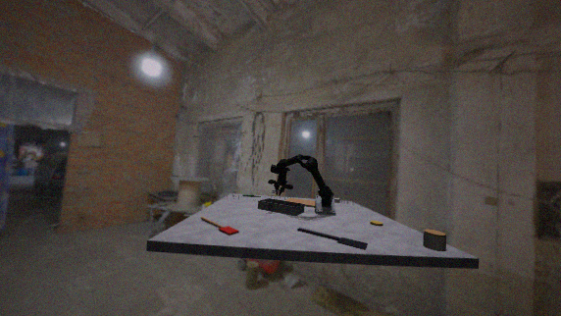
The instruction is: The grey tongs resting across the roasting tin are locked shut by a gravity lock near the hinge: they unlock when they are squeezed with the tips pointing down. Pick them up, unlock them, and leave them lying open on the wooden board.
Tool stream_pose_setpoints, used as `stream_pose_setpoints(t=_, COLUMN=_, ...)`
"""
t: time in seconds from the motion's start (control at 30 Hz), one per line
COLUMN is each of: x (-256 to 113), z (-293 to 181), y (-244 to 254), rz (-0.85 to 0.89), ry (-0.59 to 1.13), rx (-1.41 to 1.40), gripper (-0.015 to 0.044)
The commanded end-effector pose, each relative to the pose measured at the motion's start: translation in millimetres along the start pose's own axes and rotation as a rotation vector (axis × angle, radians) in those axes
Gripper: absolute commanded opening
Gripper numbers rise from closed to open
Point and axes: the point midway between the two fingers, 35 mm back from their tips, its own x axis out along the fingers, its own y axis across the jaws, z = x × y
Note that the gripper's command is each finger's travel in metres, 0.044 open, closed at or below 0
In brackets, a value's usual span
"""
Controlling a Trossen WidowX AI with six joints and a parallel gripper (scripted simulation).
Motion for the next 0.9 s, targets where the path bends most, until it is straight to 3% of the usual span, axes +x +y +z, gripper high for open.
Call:
stream_pose_setpoints(t=0.0, x=-1, z=0, y=0, rz=-0.051, ry=0.000, rx=-0.005, gripper=-0.0150)
stream_pose_setpoints(t=0.3, x=-3, z=-4, y=-3, rz=-0.159, ry=0.017, rx=-0.009, gripper=-0.0150)
stream_pose_setpoints(t=0.6, x=-3, z=-3, y=-3, rz=-0.156, ry=0.022, rx=-0.009, gripper=-0.0150)
stream_pose_setpoints(t=0.87, x=-12, z=26, y=5, rz=-0.148, ry=0.018, rx=-0.123, gripper=-0.0150)
